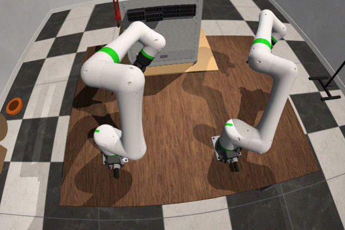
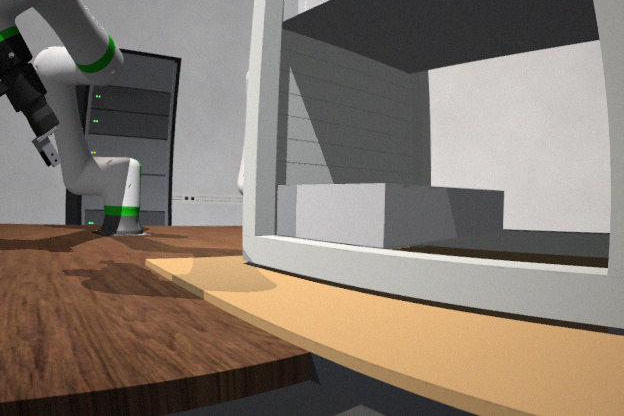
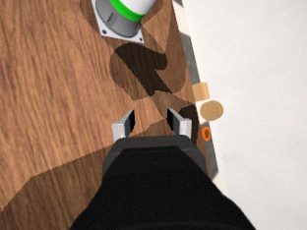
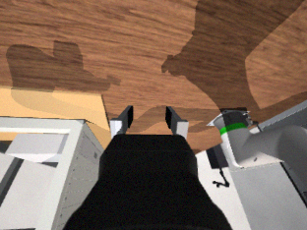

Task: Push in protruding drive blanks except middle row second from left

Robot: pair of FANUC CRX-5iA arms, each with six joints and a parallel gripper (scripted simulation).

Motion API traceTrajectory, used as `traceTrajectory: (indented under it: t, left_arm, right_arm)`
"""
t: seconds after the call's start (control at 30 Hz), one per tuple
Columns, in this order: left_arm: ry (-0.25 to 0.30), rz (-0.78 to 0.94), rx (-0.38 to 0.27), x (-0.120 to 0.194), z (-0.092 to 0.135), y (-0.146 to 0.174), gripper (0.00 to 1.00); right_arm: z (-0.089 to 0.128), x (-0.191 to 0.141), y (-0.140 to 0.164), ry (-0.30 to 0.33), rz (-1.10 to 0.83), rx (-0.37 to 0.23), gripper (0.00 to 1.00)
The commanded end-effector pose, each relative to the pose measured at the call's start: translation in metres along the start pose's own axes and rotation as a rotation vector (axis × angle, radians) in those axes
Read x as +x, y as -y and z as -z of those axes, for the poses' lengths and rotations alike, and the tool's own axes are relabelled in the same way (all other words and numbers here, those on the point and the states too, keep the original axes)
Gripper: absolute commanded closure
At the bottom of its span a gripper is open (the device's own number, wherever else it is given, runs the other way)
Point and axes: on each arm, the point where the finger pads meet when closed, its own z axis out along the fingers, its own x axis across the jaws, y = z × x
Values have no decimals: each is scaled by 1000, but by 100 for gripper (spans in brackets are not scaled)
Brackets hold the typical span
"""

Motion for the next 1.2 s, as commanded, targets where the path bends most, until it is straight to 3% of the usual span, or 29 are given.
traceTrajectory:
  t: [0.0, 0.4, 0.47, 0.97, 1.03, 1.17]
  left_arm:
    - [1, 1, -1, 0, 1, 0, 0]
    - [1, 1, -1, 0, 1, 0, 0]
    - [1, 1, -1, 0, 1, 0, 0]
    - [1, 1, -1, 0, 1, 0, 0]
    - [1, 1, -1, 0, 1, 0, 0]
    - [1, 1, -1, 0, 1, 0, 0]
  right_arm:
    - [11, 15, 8, 23, -100, 20, 0]
    - [50, 89, 42, 132, -570, 80, 0]
    - [50, 89, 42, 132, -570, 80, 0]
    - [90, 199, 70, 305, -1210, 114, 0]
    - [90, 199, 70, 305, -1210, 114, 0]
    - [97, 230, 74, 356, -1382, 114, 0]
